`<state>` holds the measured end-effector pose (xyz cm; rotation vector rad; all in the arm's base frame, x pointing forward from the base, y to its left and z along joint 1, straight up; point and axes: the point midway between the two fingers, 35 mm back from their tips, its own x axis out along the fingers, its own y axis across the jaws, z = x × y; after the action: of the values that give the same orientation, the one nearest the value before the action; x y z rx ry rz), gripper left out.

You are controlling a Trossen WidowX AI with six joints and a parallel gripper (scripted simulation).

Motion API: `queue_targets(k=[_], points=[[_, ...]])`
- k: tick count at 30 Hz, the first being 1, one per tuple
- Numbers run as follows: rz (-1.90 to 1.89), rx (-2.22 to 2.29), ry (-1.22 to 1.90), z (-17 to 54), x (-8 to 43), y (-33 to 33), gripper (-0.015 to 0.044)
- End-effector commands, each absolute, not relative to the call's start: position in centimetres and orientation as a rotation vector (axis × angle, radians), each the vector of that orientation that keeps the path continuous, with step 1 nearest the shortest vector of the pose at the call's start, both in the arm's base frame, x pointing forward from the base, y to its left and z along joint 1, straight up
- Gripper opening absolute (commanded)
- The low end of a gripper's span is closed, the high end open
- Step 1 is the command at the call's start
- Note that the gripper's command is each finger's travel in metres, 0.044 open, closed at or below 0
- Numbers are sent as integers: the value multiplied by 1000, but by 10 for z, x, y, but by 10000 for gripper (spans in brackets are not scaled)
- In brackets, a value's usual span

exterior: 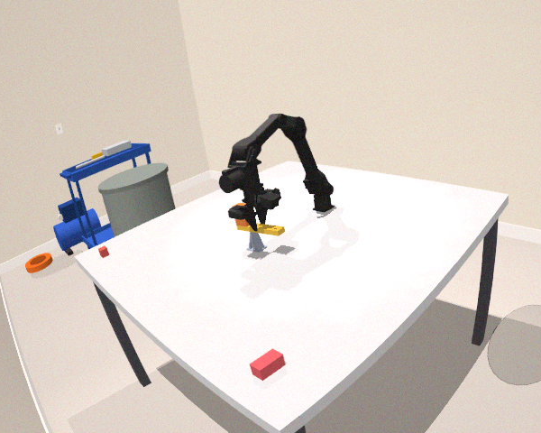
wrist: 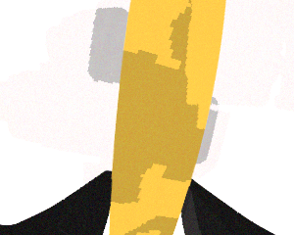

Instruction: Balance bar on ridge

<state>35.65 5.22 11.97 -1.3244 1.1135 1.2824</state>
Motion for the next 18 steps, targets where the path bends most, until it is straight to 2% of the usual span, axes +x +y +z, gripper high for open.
queue_targets(k=[1,18], points=[[1284,-1326,1111,118,357,53,0],[1284,-1326,1111,116,356,53,0]])
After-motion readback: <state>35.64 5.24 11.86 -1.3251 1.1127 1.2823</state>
